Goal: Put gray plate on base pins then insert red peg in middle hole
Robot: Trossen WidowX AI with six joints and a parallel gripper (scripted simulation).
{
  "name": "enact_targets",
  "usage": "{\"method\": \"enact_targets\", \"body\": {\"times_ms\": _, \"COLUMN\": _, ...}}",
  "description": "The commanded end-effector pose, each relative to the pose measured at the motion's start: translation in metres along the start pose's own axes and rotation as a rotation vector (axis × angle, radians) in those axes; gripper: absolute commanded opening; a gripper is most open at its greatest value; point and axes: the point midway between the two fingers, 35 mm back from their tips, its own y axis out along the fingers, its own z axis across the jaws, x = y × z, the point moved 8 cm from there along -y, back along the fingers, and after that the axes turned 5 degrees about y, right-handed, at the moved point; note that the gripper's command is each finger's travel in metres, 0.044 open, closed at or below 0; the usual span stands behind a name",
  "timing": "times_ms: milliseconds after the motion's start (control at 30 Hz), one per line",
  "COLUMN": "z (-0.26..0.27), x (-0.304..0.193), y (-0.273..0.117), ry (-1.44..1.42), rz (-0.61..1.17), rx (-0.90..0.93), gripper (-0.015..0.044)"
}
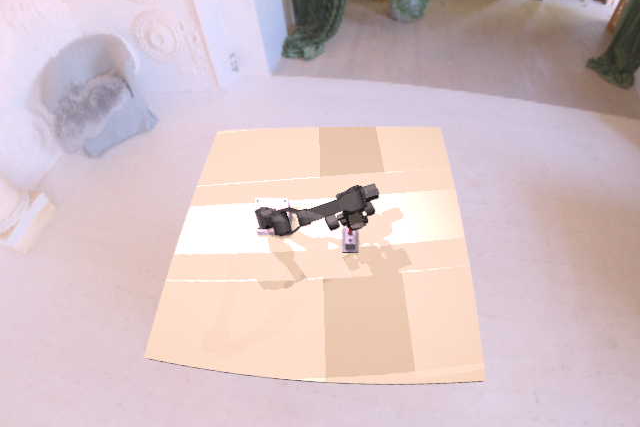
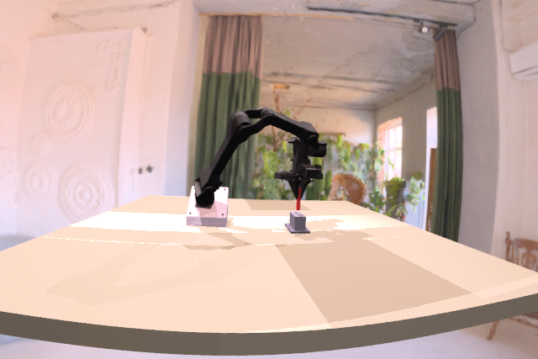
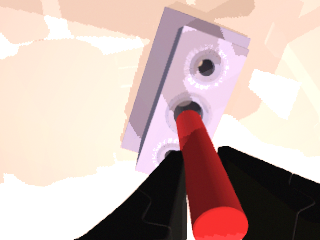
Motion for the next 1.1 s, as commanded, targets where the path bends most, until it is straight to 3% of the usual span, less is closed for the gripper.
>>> {"method": "enact_targets", "body": {"times_ms": 0, "z": 0.0, "x": 0.001, "y": 0.0, "ry": -0.003, "rz": -0.005, "rx": -0.001, "gripper": 0.0}}
{"method": "enact_targets", "body": {"times_ms": 1067, "z": 0.0, "x": 0.0, "y": 0.015, "ry": -0.002, "rz": 0.0, "rx": -0.002, "gripper": 0.0}}
